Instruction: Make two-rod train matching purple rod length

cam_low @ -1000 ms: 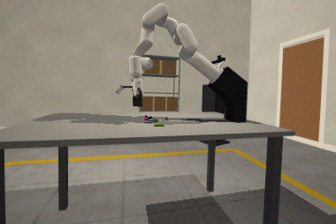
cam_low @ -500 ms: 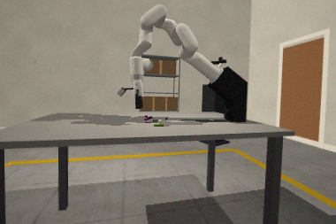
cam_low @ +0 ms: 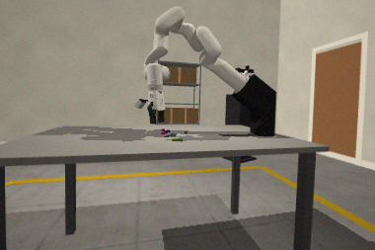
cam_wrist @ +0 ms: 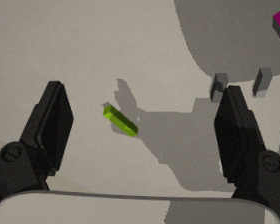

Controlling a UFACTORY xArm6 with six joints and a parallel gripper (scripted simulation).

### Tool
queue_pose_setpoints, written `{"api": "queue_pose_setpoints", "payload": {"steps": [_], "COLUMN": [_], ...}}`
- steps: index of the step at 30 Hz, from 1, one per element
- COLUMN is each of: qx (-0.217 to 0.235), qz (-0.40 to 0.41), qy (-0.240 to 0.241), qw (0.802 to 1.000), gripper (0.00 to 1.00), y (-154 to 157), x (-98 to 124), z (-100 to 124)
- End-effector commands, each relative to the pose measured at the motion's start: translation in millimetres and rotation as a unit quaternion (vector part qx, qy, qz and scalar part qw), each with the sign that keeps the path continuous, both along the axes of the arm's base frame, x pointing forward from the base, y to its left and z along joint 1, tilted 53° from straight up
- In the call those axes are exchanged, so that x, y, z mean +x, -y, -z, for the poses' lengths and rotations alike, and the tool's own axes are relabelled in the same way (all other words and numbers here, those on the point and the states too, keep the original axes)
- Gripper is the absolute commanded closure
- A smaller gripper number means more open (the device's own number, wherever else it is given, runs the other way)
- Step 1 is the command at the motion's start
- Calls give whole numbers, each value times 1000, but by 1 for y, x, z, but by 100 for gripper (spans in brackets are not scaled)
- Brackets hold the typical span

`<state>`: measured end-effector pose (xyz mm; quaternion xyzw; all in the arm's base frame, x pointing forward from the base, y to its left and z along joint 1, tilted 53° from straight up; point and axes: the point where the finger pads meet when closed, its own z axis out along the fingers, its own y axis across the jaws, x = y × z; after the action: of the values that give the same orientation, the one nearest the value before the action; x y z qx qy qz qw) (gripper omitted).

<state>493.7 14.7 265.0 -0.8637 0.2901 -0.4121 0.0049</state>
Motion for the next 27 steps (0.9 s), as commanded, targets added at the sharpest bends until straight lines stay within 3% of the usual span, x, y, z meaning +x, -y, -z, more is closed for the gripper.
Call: {"api": "queue_pose_setpoints", "payload": {"steps": [1, 11, 27], "qx": [34, 76, 78], "qz": [58, 92, 94], "qy": [50, 69, 70], "qw": [996, 990, 990], "gripper": [0, 0, 0], "y": [-9, -16, -17], "x": [3, 5, 5], "z": [4, 8, 8]}}
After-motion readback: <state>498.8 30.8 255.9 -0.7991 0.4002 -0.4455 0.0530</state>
